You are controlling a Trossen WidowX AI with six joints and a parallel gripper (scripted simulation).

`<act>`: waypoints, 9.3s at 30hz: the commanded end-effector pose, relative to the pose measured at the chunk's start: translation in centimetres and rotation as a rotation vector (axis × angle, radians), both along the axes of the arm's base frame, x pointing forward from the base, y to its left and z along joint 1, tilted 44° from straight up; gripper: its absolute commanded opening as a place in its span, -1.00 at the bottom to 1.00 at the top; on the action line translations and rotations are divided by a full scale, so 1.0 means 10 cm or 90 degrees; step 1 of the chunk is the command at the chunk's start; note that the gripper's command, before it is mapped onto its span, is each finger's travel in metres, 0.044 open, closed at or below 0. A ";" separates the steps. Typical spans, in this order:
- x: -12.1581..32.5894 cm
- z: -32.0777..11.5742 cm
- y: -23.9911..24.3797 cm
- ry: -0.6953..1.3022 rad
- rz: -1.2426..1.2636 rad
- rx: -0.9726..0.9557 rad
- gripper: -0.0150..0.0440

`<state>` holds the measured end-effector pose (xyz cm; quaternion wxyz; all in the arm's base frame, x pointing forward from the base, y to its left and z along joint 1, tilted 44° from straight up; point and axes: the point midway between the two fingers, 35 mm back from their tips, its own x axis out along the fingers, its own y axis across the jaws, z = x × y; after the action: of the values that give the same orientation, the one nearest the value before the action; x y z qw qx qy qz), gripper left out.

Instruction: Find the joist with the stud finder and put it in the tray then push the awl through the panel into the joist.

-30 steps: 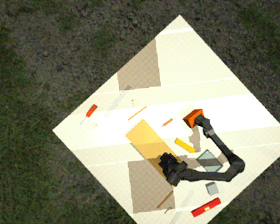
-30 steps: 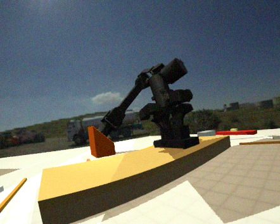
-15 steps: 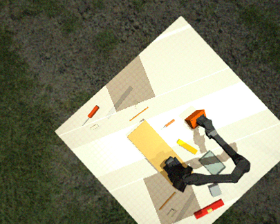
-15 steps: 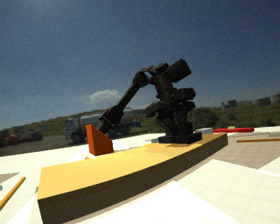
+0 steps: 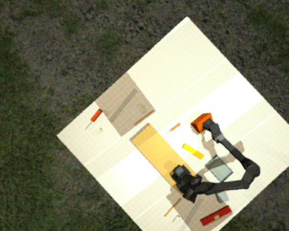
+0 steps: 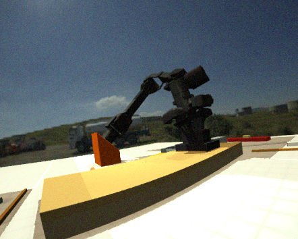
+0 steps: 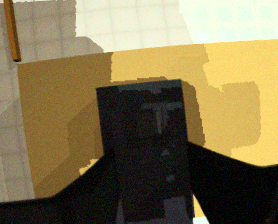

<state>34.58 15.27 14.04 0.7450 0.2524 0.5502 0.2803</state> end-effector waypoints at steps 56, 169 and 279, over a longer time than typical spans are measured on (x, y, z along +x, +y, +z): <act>-0.04 0.10 0.11 -0.004 0.010 0.007 -0.49; 0.29 -1.43 -1.47 -0.004 0.010 -0.001 -0.49; 0.54 -1.63 -3.17 -0.007 0.011 -0.010 -0.49</act>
<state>40.00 -16.09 -2.76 0.7478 0.2432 0.5496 0.2822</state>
